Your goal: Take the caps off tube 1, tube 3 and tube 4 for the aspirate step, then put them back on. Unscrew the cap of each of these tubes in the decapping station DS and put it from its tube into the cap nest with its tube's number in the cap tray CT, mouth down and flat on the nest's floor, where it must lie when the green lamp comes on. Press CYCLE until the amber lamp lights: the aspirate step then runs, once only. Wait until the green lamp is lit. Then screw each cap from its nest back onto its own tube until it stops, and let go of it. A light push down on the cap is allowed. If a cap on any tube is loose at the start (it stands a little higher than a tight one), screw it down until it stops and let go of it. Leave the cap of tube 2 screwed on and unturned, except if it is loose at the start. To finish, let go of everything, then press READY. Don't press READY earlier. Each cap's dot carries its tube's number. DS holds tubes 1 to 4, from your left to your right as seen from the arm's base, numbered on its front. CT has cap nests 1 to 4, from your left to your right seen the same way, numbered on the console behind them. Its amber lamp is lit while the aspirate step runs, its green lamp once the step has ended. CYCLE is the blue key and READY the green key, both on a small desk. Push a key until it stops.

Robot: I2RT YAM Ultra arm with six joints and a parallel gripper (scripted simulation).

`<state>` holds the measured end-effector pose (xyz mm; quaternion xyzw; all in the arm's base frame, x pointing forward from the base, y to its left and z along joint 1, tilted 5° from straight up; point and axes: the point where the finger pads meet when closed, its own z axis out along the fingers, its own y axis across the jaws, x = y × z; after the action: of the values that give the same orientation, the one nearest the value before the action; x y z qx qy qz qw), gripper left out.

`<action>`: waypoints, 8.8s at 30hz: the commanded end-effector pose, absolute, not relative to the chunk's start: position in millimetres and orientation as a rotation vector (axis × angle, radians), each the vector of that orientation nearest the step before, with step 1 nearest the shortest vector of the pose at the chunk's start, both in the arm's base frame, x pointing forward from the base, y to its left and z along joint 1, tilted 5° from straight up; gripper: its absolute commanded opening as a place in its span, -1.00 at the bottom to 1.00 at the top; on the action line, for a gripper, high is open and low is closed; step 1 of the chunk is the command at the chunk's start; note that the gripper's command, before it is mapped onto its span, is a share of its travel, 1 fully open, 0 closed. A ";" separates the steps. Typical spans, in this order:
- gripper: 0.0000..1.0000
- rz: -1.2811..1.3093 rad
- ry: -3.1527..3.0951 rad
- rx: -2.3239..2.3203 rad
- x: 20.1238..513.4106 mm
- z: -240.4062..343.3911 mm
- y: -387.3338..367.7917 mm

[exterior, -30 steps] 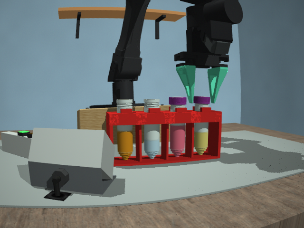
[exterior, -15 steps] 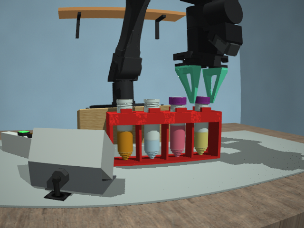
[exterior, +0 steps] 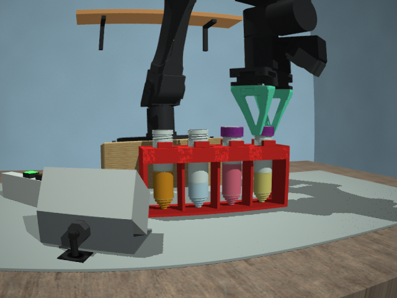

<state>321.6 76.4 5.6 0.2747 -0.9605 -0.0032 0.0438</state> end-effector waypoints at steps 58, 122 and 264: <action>-0.02 0.030 -3.061 -0.257 325.2 8.7 75.9; -1.00 0.009 -3.051 0.334 325.5 9.2 76.0; -1.00 -0.025 -2.816 1.225 328.5 9.4 76.5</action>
<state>322.0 75.1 4.8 0.4863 -0.8724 -0.0147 0.0468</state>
